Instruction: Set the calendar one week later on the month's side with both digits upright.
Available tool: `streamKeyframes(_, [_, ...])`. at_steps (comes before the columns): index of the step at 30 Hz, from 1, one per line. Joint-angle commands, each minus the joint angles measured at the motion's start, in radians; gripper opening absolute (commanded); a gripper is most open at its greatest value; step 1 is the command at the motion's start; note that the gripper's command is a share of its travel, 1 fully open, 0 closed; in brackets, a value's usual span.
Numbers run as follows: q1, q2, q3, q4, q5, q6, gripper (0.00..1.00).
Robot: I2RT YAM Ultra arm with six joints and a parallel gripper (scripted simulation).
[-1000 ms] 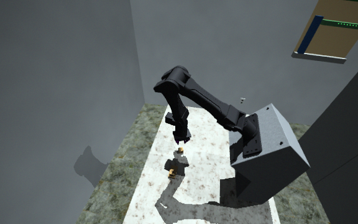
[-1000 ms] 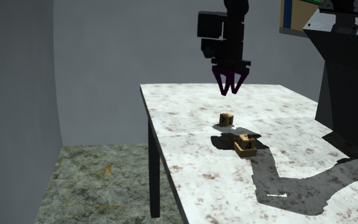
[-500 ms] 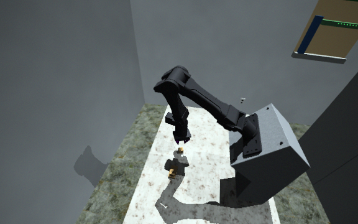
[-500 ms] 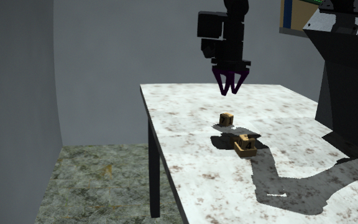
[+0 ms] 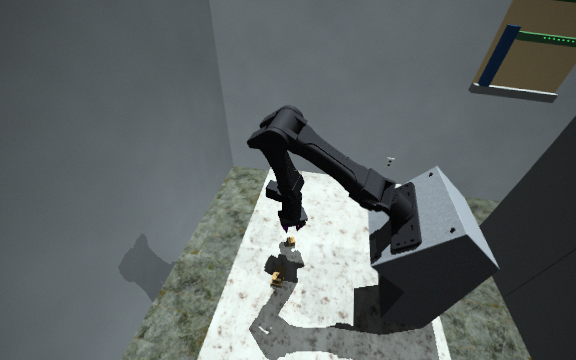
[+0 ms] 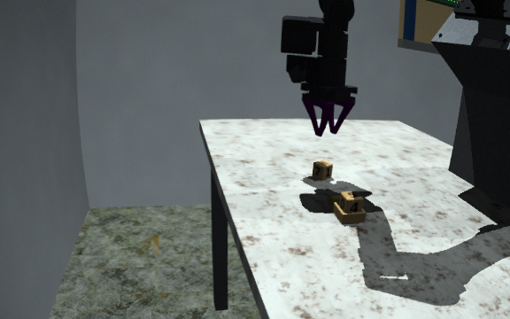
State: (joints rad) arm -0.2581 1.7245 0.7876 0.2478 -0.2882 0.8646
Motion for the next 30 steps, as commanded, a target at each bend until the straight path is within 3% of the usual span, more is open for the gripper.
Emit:
streamKeyframes(1, [-0.002, -0.005, 0.000, -0.001, 0.007, -0.001, 0.45])
streamKeyframes(20, [0.008, 0.044, 0.023, 0.027, 0.015, 0.006, 0.45])
streamKeyframes(30, [0.020, 0.107, 0.057, 0.058, 0.024, 0.014, 0.45])
